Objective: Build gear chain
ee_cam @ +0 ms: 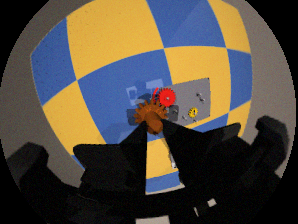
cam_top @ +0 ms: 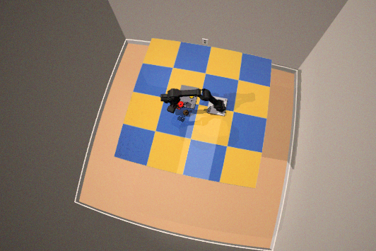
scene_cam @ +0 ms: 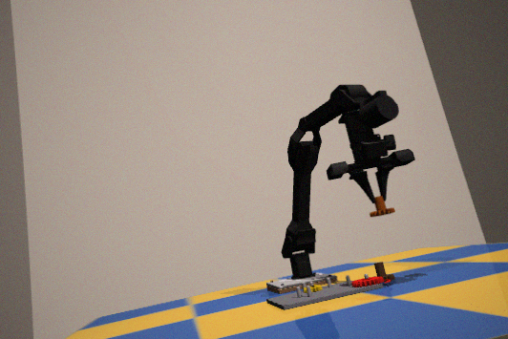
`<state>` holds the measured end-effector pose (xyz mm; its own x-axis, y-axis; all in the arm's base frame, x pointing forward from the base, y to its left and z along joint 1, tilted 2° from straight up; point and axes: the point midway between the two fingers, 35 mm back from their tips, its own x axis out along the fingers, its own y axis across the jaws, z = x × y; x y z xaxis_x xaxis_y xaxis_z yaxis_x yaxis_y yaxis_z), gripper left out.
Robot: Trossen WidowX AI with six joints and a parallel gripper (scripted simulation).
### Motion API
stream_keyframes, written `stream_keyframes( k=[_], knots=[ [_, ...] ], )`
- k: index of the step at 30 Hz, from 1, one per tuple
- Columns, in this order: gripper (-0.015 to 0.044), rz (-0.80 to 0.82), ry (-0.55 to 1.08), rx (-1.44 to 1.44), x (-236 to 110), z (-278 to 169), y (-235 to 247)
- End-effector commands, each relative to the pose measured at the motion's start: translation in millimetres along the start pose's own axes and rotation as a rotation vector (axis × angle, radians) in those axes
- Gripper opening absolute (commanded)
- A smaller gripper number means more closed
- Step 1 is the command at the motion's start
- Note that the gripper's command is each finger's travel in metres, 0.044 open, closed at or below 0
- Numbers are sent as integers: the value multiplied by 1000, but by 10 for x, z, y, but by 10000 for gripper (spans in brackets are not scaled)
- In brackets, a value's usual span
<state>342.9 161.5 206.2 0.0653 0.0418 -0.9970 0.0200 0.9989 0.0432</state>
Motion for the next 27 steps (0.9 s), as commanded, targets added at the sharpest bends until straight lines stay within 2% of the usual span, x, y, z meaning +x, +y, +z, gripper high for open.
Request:
stream_keyframes(
  k=[1,27],
  knots=[
    [0,3,0,3,12,-3,-25],
    [0,-2,5,2,220,-42,-298]
  ],
)
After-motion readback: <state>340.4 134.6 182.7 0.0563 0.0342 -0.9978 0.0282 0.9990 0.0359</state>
